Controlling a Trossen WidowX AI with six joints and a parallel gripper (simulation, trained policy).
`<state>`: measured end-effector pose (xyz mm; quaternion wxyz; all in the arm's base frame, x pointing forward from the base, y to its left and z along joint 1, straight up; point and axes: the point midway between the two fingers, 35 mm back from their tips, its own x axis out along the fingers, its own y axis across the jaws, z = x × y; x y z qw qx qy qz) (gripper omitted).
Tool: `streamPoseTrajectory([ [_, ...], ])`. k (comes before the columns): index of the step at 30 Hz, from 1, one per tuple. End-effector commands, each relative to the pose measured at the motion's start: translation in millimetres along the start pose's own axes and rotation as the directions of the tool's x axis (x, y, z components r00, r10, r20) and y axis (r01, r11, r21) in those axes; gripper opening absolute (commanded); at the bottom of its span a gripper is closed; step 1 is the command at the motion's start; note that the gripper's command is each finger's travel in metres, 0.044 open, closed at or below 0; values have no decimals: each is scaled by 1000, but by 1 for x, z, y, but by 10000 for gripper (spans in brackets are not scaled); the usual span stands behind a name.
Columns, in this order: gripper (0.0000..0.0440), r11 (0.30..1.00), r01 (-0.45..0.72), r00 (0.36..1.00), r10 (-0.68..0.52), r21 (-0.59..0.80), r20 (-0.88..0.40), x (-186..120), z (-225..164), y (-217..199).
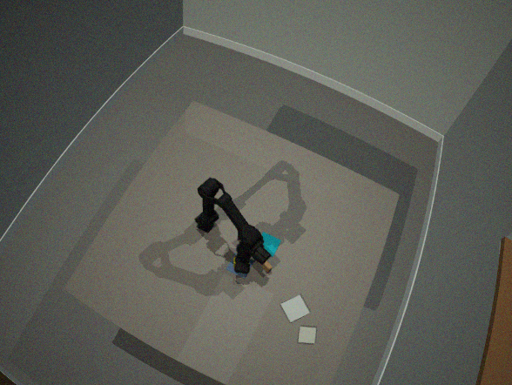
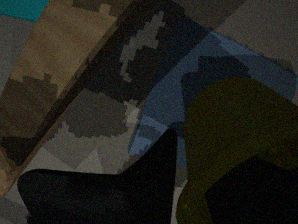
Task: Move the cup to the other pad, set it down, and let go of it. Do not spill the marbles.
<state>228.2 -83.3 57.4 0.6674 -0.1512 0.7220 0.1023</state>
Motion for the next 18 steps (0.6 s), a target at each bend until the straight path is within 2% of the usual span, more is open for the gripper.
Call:
streamPoseTrajectory([
  [1, 6, 999, 3, 1000, -3, -40, 9, -3, 2, -2],
  [13, 24, 996, 15, 999, -11, -90, 53, -33, 16, -5],
  [18, 18, 995, 24, 997, -17, -101, 74, -46, 26, -4],
])
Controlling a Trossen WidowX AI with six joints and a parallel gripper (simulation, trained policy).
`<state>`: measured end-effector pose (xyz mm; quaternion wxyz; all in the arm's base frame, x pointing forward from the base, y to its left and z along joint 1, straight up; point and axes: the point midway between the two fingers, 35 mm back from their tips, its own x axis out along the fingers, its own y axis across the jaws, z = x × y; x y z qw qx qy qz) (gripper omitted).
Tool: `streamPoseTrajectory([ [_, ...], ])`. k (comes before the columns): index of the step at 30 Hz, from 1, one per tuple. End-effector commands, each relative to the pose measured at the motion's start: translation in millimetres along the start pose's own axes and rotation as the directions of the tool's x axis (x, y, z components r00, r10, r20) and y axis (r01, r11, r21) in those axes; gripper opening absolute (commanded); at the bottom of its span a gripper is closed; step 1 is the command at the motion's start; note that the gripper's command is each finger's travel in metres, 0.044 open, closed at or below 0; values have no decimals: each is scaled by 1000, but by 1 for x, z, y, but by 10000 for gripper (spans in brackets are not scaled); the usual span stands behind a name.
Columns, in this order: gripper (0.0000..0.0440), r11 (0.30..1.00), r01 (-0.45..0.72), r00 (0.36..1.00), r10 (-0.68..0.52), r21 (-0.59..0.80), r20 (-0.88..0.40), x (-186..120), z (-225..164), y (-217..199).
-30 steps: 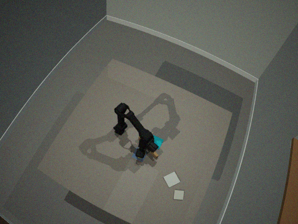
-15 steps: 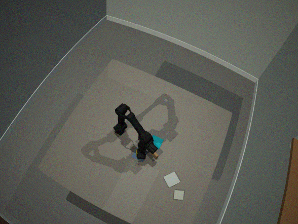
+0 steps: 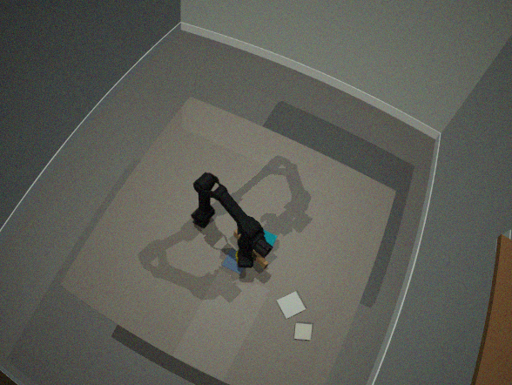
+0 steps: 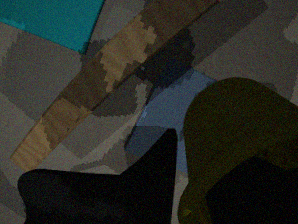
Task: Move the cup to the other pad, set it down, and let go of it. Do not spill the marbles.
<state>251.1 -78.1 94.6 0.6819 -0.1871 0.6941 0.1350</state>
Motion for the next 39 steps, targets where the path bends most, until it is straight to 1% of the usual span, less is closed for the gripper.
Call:
streamPoseTrajectory([
  [1, 17, 1000, 3, 1000, -3, -8, 17, -9, 9, 0],
  [11, 6, 999, 28, 998, -26, -35, 60, -29, 35, 5],
  [21, 0, 996, 53, 993, -46, -67, 106, -40, 62, 20],
  [30, 0, 993, 69, 989, -55, -97, 138, -42, 85, 39],
  [39, 0, 989, 74, 986, -53, -128, 159, -38, 103, 65],
])
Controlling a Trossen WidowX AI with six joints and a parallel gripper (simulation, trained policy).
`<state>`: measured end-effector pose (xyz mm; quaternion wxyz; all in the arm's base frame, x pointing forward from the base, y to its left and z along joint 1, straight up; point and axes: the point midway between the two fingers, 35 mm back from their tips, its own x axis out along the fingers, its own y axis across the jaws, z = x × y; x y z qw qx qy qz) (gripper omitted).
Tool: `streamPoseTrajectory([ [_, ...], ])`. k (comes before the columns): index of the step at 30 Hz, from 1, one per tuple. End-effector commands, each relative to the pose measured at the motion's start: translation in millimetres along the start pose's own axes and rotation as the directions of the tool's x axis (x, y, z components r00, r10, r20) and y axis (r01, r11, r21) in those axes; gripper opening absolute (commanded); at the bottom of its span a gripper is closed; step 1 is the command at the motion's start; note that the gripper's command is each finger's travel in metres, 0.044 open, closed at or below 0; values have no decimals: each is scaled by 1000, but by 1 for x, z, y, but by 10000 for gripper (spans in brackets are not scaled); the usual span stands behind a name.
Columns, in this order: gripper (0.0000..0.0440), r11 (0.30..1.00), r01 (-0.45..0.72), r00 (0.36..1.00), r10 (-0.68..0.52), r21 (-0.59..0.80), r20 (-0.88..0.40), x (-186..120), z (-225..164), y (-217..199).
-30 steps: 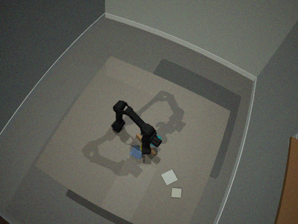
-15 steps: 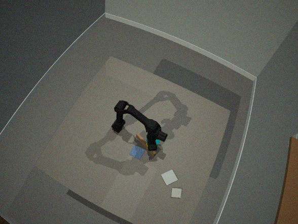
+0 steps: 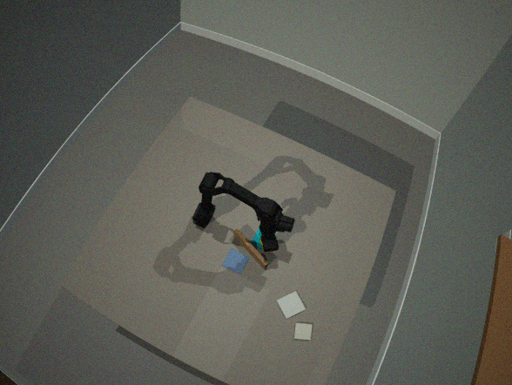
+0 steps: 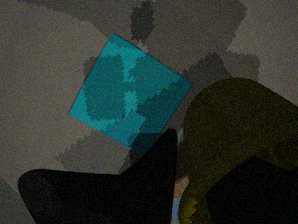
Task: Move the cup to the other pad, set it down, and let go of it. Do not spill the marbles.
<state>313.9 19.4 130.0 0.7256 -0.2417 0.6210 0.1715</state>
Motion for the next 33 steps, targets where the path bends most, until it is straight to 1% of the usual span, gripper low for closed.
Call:
streamPoseTrajectory([
  [1, 0, 1000, -3, 1000, 3, -8, -1, 6, 7, 11],
  [12, 0, 999, -11, 1000, 11, -33, 6, 20, 22, 42],
  [23, 2, 1000, -15, 1000, 14, -23, -20, 44, 15, 60],
  [27, 16, 1000, -16, 999, 16, -14, -36, 51, 9, 65],
  [33, 49, 1000, -12, 999, 12, 0, -40, 61, 4, 66],
])
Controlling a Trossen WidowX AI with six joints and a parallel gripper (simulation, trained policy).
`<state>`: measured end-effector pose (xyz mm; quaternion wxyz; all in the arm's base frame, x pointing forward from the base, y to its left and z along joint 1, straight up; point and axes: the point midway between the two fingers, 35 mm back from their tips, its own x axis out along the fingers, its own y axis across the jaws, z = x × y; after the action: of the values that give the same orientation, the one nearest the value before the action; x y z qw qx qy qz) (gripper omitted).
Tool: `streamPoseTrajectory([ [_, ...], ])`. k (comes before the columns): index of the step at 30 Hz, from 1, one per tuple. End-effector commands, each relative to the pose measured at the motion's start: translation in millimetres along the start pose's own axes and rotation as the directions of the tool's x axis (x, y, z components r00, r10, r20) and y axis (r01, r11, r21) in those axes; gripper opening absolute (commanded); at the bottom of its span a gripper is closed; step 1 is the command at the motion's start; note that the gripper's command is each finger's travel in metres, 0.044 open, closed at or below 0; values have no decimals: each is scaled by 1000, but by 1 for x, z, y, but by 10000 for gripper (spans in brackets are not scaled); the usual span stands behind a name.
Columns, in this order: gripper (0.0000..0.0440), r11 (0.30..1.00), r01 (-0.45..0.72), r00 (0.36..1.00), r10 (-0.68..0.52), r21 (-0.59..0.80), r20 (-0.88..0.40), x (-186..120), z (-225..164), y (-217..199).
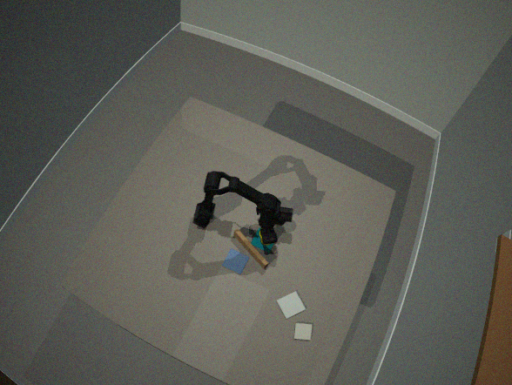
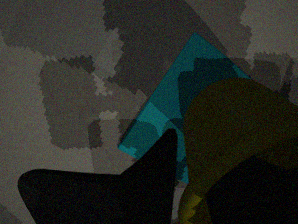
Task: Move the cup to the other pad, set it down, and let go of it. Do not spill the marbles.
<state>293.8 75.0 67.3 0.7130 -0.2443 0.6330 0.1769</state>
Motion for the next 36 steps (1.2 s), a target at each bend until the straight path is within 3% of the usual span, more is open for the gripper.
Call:
streamPoseTrajectory([
  [1, 55, 1000, 3, 1000, -3, 15, -8, 7, -5, 0],
  [10, 142, 998, 2, 999, -4, 57, 42, 4, 0, -5],
  [17, 131, 998, -1, 994, -6, 61, 110, -11, 5, -7],
  [36, 209, 995, -32, 979, 12, 92, 204, -52, -12, -3],
])
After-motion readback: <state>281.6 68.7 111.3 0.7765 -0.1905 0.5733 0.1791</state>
